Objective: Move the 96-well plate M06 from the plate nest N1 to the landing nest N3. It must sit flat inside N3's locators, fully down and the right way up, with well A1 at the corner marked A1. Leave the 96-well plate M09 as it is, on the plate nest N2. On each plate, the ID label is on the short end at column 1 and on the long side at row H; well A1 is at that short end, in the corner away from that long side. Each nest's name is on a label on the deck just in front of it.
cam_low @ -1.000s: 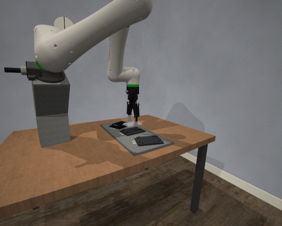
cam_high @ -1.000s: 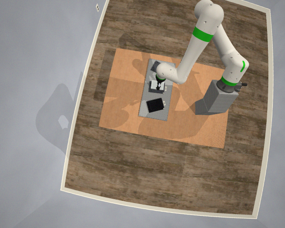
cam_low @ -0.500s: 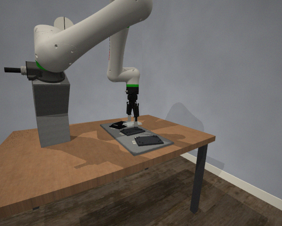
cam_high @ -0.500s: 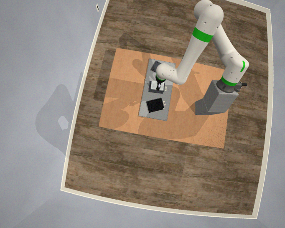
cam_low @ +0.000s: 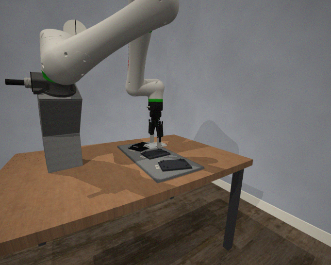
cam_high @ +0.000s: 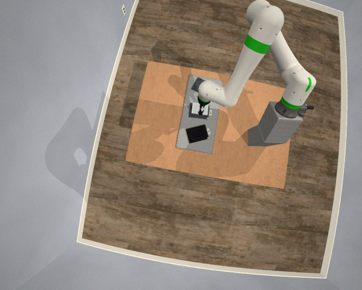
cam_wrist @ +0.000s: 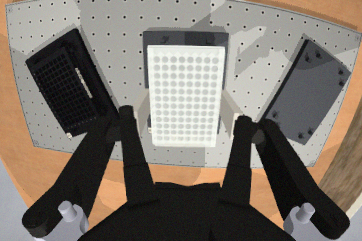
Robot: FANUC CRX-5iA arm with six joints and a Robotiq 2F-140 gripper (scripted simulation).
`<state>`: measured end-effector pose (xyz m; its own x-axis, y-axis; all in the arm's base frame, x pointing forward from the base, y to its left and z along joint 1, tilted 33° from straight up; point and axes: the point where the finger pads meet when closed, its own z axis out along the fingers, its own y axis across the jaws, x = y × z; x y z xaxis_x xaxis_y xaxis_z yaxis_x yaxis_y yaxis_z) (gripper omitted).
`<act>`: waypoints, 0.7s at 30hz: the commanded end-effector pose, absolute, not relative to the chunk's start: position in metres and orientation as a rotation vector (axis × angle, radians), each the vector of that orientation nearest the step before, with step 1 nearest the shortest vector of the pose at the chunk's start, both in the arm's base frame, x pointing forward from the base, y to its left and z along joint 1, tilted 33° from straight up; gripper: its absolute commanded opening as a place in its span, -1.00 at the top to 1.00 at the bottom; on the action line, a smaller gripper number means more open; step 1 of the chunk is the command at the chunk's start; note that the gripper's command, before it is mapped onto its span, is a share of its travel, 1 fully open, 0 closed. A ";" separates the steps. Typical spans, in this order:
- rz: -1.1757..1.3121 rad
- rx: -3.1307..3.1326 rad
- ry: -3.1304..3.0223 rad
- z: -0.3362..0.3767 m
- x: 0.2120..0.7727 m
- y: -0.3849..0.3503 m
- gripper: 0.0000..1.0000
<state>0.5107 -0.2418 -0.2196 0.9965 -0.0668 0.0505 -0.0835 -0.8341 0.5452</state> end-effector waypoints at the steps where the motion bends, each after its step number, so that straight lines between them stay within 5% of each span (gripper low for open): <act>1: 0.040 2.561 -0.105 -0.219 0.511 -0.242 1.00; 21: 0.040 2.561 -0.105 -0.225 0.511 -0.245 1.00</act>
<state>0.5107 -0.2436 -0.2223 0.9965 -0.0668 0.0503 -0.0835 -0.8342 0.5452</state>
